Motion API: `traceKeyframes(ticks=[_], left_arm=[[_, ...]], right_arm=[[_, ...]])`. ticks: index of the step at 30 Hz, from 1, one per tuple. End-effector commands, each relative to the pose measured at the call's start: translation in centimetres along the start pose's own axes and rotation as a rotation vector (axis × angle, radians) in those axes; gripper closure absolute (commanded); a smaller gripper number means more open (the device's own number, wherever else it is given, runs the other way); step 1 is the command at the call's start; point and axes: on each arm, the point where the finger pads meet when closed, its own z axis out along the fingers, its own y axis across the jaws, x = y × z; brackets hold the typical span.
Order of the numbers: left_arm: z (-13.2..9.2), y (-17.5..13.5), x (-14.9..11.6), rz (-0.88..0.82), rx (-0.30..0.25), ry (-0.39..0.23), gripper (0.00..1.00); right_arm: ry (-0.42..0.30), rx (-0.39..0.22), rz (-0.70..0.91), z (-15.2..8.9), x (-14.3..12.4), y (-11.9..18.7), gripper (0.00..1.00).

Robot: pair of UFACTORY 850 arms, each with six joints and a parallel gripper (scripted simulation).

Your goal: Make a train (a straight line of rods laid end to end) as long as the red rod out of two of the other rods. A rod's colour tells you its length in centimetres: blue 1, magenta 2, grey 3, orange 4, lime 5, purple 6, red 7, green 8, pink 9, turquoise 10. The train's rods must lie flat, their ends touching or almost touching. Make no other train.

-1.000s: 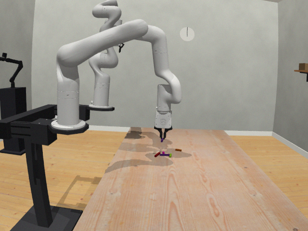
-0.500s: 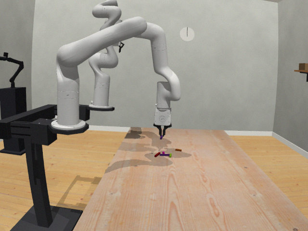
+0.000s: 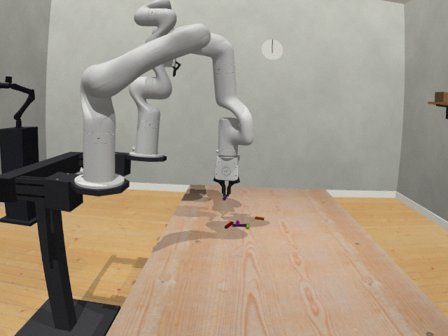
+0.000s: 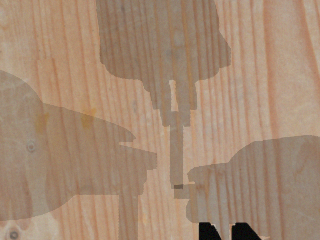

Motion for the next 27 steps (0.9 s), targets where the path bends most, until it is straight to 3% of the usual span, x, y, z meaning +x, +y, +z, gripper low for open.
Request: traceKeyframes(ticks=[1,12,27], left_arm=[[-0.1,0.0,0.0,0.0,0.0,0.002,0.0],[-0.1,0.0,0.0,0.0,0.0,0.002,0.0],[-0.1,0.0,0.0,0.0,0.0,0.002,0.0]], right_arm=[[0.0,-0.004,0.0,-0.1,0.2,-0.1,0.94],[-0.001,-0.008,0.001,0.5,0.2,-0.1,0.94],[-0.001,-0.007,0.001,6.6,0.3,-0.1,0.94]])
